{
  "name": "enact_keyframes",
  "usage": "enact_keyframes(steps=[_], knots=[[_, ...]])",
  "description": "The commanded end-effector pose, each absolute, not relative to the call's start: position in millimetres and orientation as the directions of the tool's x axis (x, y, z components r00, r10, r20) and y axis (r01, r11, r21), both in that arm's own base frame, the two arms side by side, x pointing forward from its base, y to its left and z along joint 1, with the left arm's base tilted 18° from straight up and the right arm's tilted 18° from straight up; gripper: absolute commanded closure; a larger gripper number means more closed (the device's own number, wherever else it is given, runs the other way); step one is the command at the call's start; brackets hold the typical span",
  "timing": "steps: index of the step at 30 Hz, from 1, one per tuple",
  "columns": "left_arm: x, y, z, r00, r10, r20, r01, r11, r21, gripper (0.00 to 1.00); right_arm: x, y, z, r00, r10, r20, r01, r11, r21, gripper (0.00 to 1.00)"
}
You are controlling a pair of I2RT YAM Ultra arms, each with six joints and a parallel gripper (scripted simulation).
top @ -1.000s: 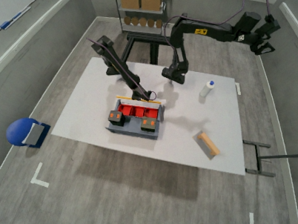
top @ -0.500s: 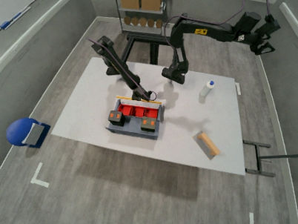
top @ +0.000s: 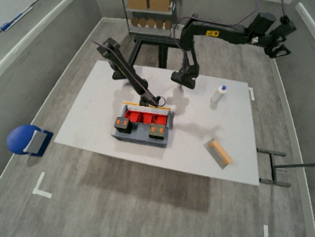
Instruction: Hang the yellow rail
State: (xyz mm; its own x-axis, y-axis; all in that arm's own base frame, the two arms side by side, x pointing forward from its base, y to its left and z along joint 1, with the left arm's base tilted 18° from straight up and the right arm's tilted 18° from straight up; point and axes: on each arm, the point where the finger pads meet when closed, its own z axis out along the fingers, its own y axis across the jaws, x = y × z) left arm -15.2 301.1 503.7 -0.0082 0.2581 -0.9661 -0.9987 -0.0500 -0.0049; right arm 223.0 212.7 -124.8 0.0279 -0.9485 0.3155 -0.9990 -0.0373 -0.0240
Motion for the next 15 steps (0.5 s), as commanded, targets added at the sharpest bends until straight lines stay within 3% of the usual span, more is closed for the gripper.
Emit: enact_keyframes(steps=[1,15], knots=[[-17.7,287.5,517.8,-0.018,0.307,-0.951,-0.998,-0.058,0.0,0.0,237.0,239.1,-110.6,0.034,-0.969,0.244,-0.997,-0.051,-0.064,1.0],[-17.7,287.5,517.8,-0.018,0.307,-0.951,-0.998,-0.058,0.0,0.0,237.8,240.5,-110.3,0.034,-0.97,0.241,-0.996,-0.052,-0.066,1.0]])
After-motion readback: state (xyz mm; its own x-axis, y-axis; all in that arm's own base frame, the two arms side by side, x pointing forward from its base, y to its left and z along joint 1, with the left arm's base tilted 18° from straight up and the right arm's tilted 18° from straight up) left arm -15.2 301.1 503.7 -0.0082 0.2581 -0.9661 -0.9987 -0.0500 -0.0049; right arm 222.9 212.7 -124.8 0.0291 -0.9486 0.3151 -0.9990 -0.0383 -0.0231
